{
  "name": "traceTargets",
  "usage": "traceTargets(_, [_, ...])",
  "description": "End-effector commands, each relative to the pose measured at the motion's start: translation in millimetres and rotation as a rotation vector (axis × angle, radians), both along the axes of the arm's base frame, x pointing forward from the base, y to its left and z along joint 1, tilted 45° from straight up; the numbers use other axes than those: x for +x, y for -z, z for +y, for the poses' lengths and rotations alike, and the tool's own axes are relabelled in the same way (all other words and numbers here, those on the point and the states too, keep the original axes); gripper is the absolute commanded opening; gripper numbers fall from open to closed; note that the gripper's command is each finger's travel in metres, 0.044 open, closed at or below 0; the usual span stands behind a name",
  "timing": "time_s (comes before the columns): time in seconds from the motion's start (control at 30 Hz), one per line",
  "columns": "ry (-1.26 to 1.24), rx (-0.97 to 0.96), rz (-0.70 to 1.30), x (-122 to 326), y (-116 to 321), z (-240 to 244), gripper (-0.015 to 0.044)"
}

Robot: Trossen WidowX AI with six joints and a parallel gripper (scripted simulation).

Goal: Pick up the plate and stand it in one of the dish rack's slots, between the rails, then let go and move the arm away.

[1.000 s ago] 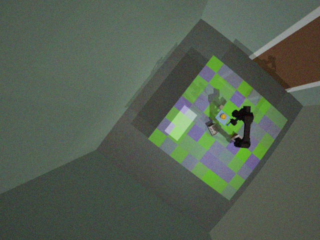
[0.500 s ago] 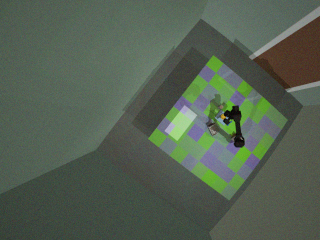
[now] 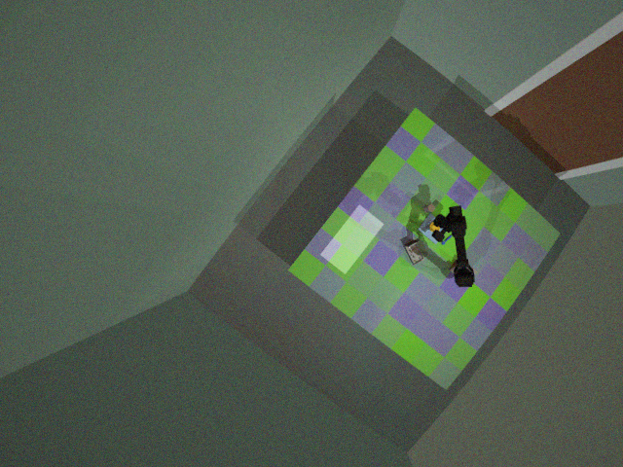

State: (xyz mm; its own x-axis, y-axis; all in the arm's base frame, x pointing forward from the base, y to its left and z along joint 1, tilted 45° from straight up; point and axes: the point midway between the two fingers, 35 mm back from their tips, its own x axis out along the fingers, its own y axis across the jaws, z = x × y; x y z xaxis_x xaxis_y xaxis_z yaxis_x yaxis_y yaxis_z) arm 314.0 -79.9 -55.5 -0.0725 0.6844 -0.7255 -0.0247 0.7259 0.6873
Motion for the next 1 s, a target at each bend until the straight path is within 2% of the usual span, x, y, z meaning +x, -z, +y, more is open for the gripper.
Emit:
traceTargets(0.0, [0.005, 0.007, 0.004, -0.7, 4.9, 6.3, 0.04])
traceTargets(0.77, [0.005, 0.009, 0.004, -3.0, 28.2, 31.5, 0.04])
traceTargets(0.97, [0.005, 0.009, 0.004, -3.0, 28.2, 31.5, 0.0372])
